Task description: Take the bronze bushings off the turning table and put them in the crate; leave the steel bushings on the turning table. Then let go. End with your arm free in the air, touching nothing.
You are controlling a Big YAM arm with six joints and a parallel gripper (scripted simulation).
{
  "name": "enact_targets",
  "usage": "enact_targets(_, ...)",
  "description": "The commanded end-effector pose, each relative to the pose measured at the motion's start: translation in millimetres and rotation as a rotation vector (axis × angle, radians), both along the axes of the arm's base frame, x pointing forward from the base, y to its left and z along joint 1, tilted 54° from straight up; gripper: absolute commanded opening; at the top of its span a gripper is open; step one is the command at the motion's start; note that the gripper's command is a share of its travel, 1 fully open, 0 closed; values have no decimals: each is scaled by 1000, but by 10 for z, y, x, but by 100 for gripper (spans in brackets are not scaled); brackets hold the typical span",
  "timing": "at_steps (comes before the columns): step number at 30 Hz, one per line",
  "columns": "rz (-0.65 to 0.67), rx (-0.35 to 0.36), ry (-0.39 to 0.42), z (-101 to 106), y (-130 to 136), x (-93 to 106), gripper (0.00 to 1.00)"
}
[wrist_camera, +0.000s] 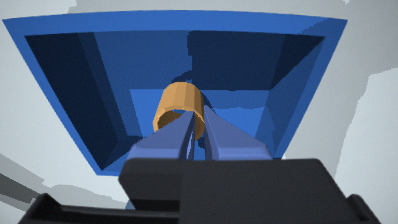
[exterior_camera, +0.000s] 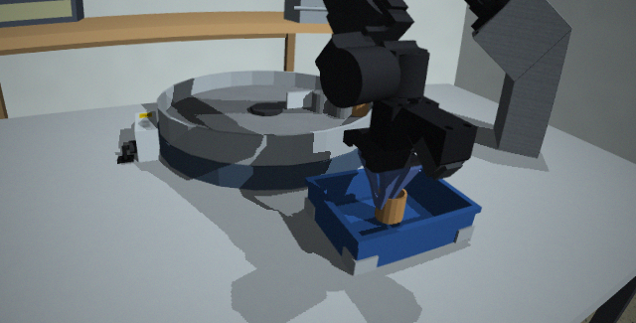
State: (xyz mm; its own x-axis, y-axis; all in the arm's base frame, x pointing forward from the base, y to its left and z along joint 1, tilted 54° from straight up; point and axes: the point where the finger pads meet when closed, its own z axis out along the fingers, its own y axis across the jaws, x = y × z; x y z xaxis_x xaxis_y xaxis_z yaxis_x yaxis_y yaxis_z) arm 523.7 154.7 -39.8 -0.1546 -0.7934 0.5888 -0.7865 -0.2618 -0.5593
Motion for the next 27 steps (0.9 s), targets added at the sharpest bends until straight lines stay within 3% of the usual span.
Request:
enact_targets(1, 19, 7, -9, 30, 83, 43, 0)
enact_targets(27, 12, 5, -5, -2, 26, 38, 0)
